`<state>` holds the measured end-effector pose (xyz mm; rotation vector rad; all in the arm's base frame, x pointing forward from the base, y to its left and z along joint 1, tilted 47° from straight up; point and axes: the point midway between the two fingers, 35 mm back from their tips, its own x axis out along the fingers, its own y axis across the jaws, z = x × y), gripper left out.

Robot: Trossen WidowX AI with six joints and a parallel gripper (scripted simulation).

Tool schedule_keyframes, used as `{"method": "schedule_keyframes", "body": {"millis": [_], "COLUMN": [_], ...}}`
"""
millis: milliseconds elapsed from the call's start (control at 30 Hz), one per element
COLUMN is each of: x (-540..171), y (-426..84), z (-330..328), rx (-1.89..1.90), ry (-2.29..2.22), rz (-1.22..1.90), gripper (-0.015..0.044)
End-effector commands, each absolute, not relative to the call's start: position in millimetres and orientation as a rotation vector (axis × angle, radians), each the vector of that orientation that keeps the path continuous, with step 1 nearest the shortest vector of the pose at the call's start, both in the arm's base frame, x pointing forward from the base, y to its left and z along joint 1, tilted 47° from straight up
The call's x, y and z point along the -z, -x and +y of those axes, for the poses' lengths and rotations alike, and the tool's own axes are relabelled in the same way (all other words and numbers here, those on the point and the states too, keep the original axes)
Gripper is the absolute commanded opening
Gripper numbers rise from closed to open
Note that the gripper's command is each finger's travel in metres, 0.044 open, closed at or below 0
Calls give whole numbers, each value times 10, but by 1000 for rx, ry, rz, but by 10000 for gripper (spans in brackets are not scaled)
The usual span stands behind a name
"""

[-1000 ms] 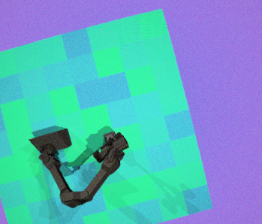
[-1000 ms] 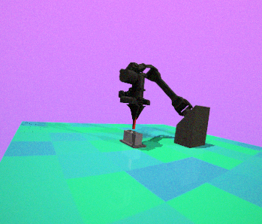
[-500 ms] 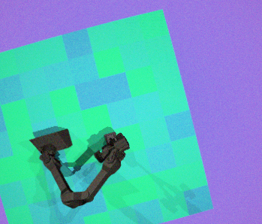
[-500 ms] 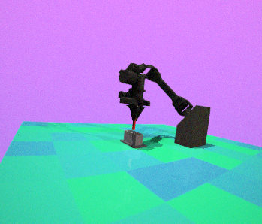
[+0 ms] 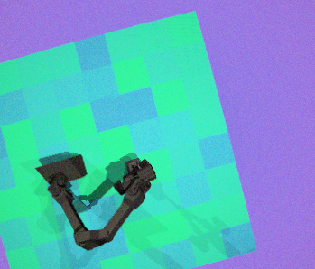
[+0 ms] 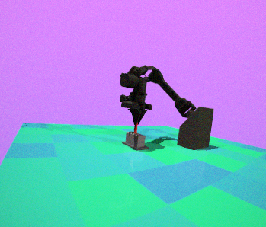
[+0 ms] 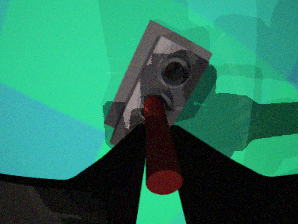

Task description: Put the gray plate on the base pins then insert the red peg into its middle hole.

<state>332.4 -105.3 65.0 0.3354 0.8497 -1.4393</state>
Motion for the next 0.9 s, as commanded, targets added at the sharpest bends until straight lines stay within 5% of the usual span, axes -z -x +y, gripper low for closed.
{"method": "schedule_keyframes", "body": {"millis": [0, 867], "x": [-653, -624], "y": [-3326, -3302], "z": [-1051, -1064], "rx": [1439, 1439], "ry": [-336, -336], "rz": [849, 849], "gripper": [0, 0]}}
